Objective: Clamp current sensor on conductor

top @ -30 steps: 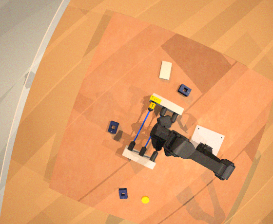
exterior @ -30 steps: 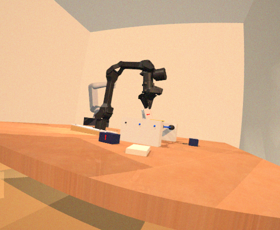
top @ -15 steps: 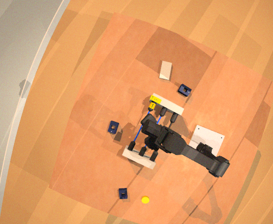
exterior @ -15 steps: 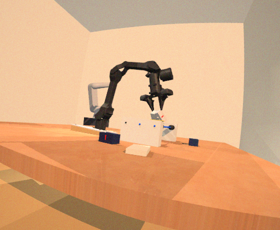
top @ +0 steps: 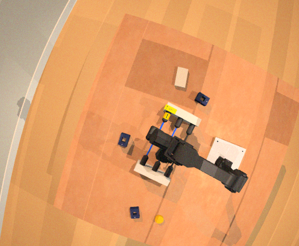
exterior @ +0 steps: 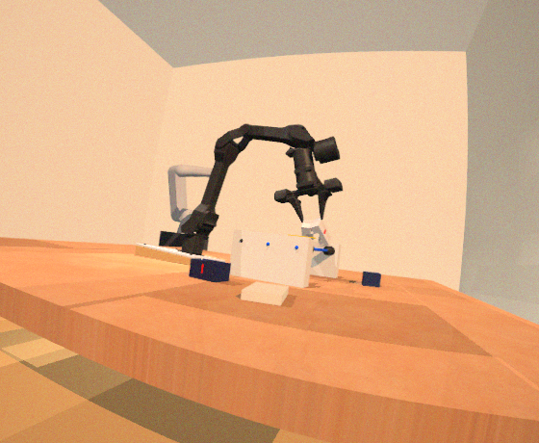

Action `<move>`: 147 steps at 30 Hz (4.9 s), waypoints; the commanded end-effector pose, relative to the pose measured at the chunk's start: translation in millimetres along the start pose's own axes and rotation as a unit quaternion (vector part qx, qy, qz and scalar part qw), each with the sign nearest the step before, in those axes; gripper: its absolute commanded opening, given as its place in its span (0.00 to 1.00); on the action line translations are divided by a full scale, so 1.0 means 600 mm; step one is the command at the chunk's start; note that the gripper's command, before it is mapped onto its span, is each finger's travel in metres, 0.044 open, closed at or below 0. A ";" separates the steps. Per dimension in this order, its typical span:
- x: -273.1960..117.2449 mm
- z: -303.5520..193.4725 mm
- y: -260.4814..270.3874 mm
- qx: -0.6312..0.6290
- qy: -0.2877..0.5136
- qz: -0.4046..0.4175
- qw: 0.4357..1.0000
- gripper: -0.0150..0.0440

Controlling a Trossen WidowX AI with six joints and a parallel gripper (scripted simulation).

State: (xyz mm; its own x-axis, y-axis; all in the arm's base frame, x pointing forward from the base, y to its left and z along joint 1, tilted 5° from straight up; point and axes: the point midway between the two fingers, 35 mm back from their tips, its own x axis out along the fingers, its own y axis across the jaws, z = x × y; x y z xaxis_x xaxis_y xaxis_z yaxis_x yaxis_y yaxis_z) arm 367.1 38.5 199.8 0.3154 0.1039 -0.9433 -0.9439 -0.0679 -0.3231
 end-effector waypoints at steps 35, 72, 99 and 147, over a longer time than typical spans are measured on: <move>0.083 0.002 -0.006 -0.008 -0.003 -0.006 1.000 0.25; 0.083 0.002 -0.006 -0.008 -0.003 -0.006 1.000 0.25; 0.090 0.001 -0.024 -0.006 0.000 0.091 0.996 0.25; 0.168 -0.005 -0.008 -0.006 0.001 0.126 0.992 1.00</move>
State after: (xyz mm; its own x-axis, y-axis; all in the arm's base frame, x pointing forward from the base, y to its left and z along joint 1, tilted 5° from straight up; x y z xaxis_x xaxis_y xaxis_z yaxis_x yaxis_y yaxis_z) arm 404.8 46.9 113.6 0.0780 0.0874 -0.9931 -0.9914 -0.0985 -0.0866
